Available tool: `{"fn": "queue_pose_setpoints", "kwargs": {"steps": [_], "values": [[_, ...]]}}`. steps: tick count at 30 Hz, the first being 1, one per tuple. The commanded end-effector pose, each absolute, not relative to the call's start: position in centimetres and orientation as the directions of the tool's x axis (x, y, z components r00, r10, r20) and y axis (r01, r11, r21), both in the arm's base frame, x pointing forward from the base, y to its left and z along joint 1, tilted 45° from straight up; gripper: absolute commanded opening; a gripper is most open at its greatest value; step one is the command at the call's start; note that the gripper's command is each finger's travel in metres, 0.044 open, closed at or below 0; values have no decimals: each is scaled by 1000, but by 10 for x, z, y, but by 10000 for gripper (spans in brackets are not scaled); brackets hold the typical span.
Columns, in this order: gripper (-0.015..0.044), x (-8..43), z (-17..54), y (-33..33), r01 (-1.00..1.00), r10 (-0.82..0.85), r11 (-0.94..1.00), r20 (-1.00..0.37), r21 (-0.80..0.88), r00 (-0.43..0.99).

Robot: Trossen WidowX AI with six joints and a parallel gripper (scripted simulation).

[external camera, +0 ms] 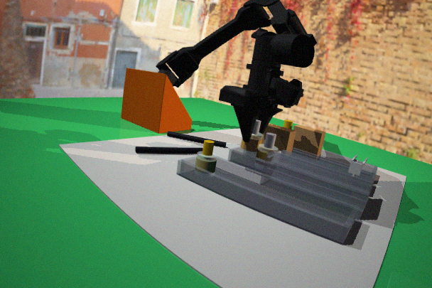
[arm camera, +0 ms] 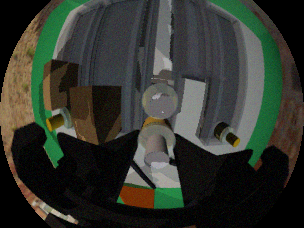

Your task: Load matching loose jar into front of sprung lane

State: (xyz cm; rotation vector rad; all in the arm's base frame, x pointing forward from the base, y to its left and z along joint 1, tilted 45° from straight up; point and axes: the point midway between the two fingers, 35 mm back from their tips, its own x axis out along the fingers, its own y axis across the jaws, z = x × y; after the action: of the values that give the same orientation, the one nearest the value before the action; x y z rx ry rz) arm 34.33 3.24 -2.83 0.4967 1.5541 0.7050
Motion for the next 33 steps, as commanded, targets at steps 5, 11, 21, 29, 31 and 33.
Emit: {"fn": "queue_pose_setpoints", "kwargs": {"steps": [5,11,21,29,31,33], "values": [[0,348,-28,36,-102,692,708,-715,699,-94],[0,347,-30,37,-102,692,708,-715,699,-94],[0,347,-32,39,-102,692,708,-715,699,-94],[0,346,-34,41,-102,692,708,-715,699,-94],[0,346,-34,41,-102,693,708,-715,699,-94],[0,346,-34,42,-102,693,708,-715,699,-94]]}}
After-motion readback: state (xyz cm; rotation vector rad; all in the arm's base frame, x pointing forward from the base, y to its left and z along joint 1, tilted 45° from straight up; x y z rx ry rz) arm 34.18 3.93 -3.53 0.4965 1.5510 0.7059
